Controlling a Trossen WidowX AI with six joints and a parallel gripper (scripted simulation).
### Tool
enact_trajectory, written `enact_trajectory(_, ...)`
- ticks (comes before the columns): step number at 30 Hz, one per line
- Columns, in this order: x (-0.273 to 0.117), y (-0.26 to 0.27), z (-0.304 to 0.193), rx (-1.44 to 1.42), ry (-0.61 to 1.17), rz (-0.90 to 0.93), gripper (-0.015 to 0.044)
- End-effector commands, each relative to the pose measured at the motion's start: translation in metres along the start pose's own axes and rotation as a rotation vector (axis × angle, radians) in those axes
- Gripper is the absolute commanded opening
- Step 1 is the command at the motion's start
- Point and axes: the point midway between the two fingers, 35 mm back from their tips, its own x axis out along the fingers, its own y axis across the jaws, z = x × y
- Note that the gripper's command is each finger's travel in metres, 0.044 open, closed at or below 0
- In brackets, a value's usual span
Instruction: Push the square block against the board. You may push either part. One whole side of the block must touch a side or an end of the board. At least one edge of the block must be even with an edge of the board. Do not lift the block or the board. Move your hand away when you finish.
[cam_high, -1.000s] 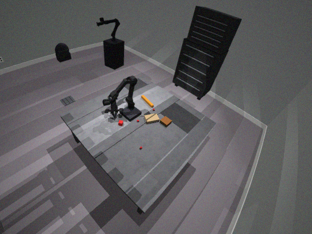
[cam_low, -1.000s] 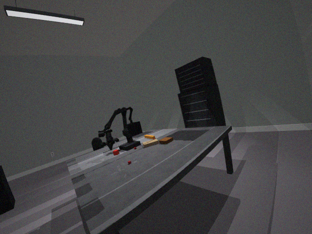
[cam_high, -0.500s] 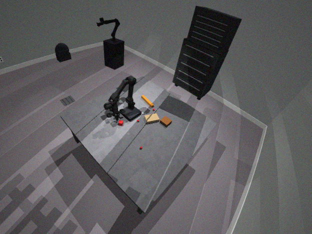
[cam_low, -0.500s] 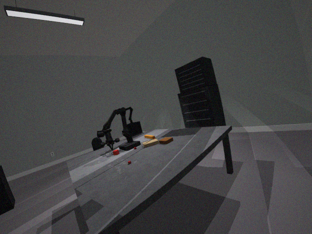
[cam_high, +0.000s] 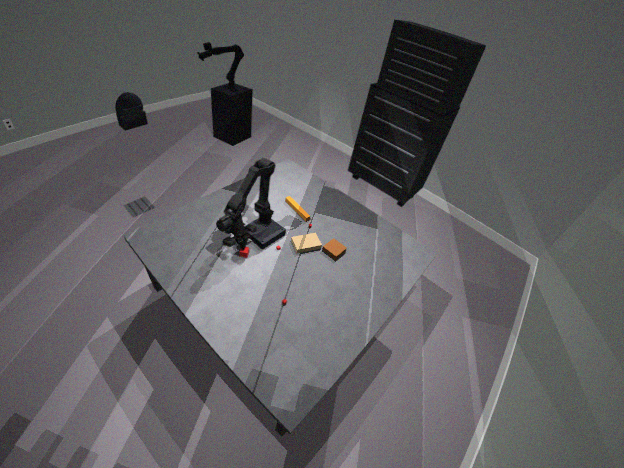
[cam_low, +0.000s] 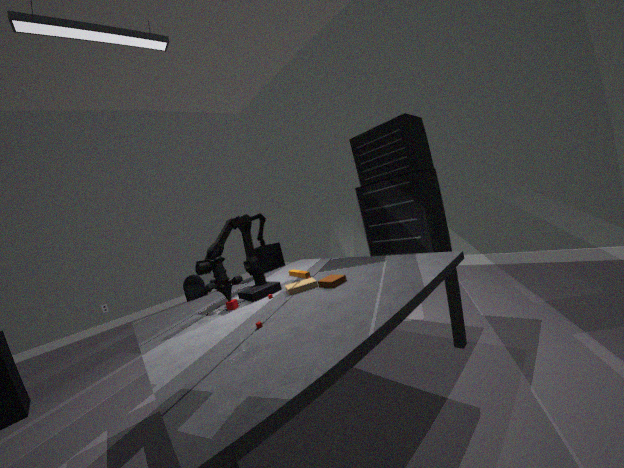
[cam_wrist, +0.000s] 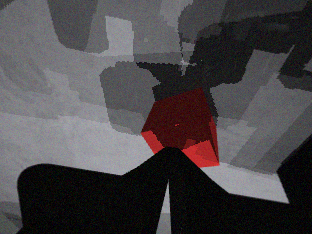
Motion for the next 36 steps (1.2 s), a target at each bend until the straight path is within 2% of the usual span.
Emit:
enact_trajectory(1, 0.002, 0.0, -0.01, -0.087, -0.005, -0.017, 0.0)
enact_trajectory(21, 0.017, -0.015, -0.069, -0.581, 0.005, -0.116, 0.0)
enact_trajectory(36, 0.029, -0.036, -0.119, -1.083, 0.024, -0.193, 0.0)
